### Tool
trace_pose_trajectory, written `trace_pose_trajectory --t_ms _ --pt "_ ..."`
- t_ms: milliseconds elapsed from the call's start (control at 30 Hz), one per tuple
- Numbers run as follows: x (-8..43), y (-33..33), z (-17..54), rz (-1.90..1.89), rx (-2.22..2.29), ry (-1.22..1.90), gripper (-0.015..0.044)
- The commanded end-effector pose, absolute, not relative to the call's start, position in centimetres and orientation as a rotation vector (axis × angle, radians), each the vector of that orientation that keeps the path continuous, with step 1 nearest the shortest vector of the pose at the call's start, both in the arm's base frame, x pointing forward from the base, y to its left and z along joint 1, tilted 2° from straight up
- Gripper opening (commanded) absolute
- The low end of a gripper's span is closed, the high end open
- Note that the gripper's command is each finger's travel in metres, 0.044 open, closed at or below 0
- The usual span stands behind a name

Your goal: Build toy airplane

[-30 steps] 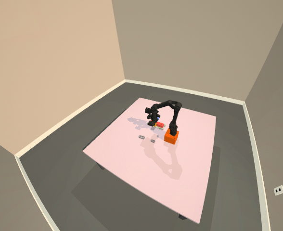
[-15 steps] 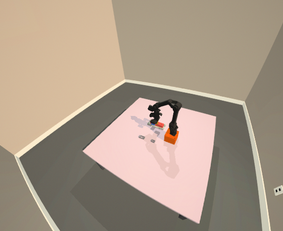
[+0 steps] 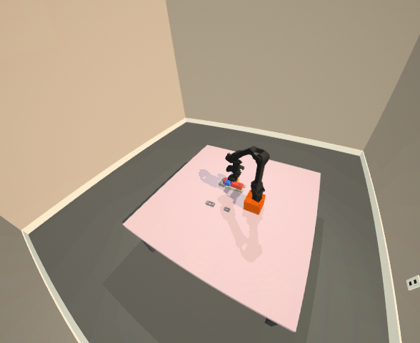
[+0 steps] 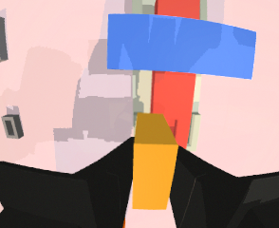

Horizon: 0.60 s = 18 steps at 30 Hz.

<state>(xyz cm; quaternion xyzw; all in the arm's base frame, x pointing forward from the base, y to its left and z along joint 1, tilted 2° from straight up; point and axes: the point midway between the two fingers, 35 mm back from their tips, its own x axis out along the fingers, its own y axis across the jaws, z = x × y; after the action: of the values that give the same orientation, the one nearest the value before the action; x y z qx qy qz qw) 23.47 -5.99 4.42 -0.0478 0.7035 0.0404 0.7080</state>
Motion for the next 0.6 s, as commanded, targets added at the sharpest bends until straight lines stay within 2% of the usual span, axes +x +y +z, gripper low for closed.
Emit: trace_pose_trajectory --t_ms 0,300,400,567 --pt "23.0 -7.0 4.0 0.099 -0.106 1.57 0.0" --pt "22.3 -9.3 3.5 0.103 -0.107 1.571 0.0" --pt "22.3 -9.3 3.5 0.103 -0.107 1.571 0.0066" --pt "22.2 -9.3 3.5 0.103 -0.107 1.571 0.0066"
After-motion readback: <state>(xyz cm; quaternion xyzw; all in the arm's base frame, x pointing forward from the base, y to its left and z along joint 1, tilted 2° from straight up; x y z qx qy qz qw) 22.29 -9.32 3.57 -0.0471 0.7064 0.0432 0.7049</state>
